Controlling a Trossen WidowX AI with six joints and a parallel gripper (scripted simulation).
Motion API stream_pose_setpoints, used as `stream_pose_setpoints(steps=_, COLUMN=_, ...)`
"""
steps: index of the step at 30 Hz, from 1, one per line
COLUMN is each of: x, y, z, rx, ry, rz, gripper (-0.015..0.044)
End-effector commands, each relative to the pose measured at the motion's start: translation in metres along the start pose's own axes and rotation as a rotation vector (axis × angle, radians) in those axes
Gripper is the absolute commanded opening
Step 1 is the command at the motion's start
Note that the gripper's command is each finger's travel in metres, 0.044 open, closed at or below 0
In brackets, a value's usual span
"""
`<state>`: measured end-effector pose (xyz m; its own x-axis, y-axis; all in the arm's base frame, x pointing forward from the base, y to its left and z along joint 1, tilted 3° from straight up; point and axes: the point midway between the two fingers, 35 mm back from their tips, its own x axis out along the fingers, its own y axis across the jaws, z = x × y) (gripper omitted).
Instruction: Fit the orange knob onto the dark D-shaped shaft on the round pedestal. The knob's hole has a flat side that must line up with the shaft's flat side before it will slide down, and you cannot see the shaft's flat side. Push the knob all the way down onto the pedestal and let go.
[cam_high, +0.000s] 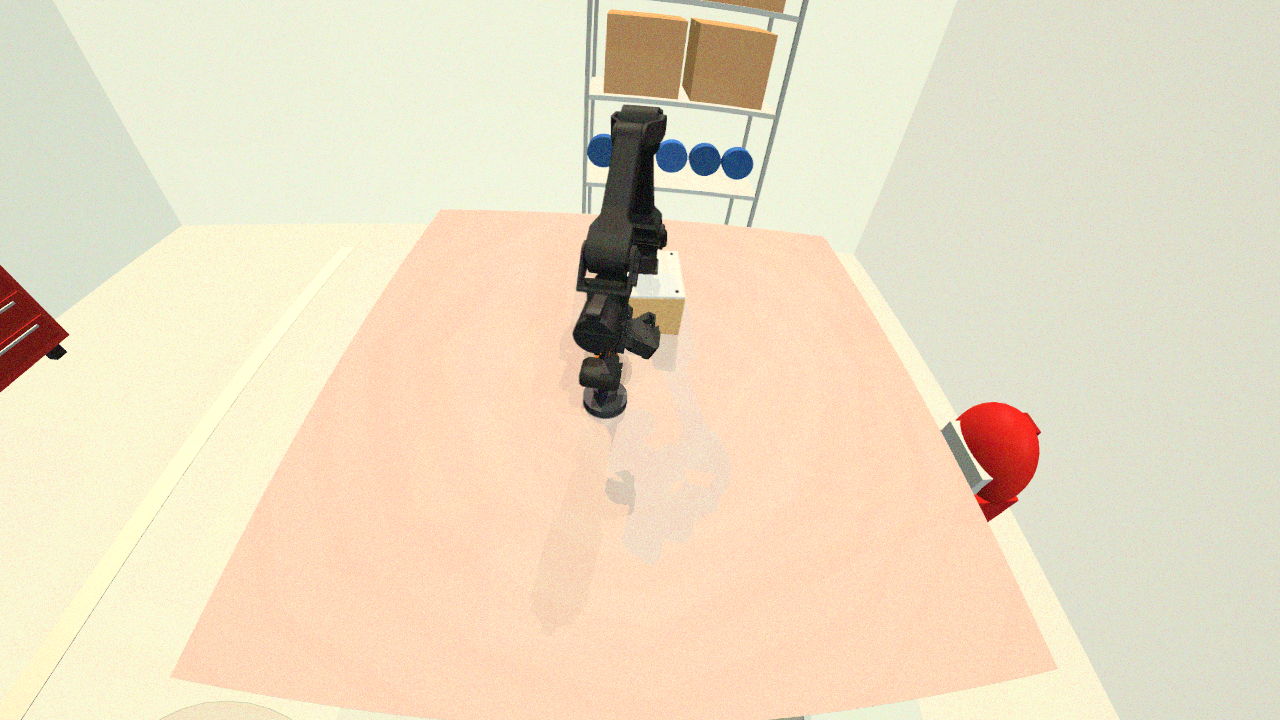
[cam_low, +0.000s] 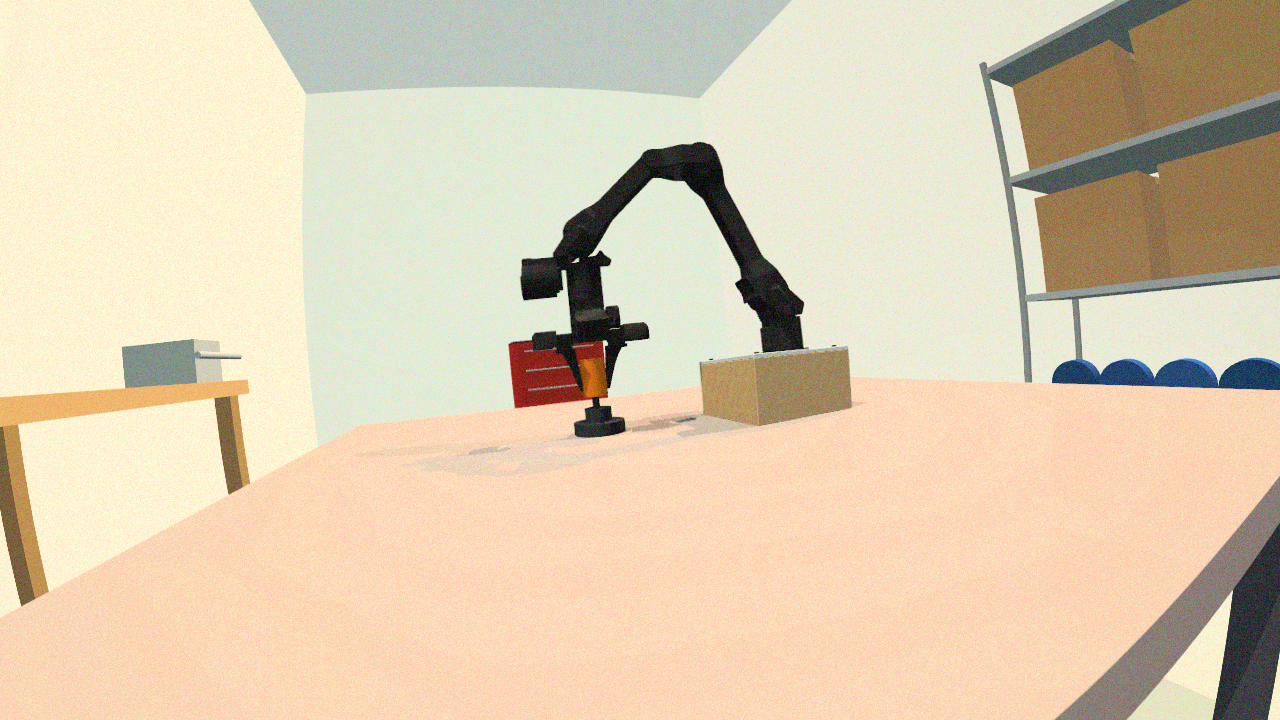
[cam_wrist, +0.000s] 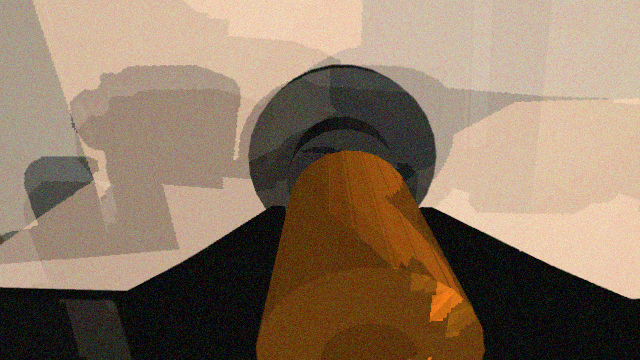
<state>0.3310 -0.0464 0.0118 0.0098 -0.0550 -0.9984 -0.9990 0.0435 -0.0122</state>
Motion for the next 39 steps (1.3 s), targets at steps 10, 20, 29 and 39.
stream_pose_setpoints(steps=10, x=-0.0019, y=0.0001, z=-0.0007, rx=0.991, ry=0.001, rz=-0.010, gripper=0.0000)
stream_pose_setpoints(steps=20, x=-0.0014, y=0.0006, z=-0.0022, rx=1.584, ry=-0.002, rz=-0.010, gripper=0.0000)
stream_pose_setpoints(steps=29, x=-0.0014, y=-0.0017, z=-0.0020, rx=1.584, ry=-0.002, rz=-0.011, gripper=0.0000)
stream_pose_setpoints(steps=39, x=0.0018, y=-0.0026, z=-0.0017, rx=1.584, ry=-0.002, rz=-0.011, gripper=0.0000)
